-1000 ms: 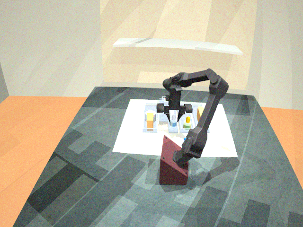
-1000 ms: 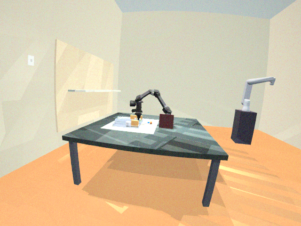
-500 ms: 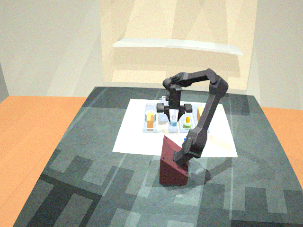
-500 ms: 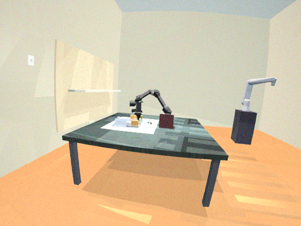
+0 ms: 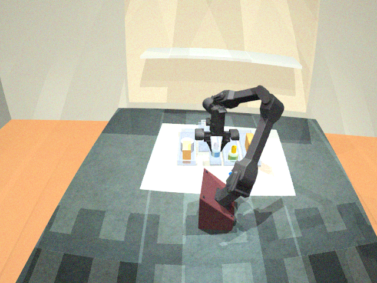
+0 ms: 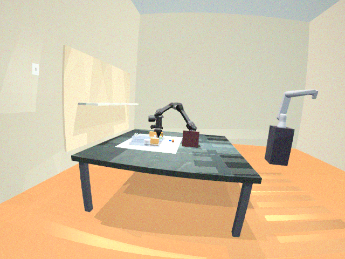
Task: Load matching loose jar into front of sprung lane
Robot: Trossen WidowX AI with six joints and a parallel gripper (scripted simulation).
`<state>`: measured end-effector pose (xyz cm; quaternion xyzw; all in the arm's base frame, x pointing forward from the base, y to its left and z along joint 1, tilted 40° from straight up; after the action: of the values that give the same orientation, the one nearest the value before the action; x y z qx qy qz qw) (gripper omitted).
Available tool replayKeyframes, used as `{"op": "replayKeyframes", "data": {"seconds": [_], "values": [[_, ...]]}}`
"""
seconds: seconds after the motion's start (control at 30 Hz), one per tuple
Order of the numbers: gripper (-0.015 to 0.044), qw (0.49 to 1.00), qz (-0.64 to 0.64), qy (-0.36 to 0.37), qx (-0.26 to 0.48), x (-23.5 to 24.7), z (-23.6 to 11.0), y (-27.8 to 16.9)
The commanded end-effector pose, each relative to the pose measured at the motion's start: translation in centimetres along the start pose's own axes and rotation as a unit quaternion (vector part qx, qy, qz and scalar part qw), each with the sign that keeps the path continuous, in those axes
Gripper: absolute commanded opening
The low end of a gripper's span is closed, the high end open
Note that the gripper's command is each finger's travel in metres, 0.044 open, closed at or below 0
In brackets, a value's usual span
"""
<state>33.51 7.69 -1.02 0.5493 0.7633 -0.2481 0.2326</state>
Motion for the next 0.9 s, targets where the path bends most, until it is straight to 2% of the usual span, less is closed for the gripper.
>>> {"op": "replayKeyframes", "data": {"seconds": [0.0,0.87], "values": [[0.0000,1.000,0.004,-0.002,-0.009,-0.11,0.03,0.56],[0.0000,1.000,0.004,-0.002,-0.009,-0.13,0.93,0.51]]}}
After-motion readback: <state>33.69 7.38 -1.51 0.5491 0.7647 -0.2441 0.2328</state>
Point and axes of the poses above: the point midway between the two fingers, 35 mm back from their tips, its own z axis out along the fingers, its own x axis across the jaws, y = z × x, the point moved 1 cm from there along -z, back along the fingers, and after that the axes turned 6 degrees about -z, right-handed, at the moved point
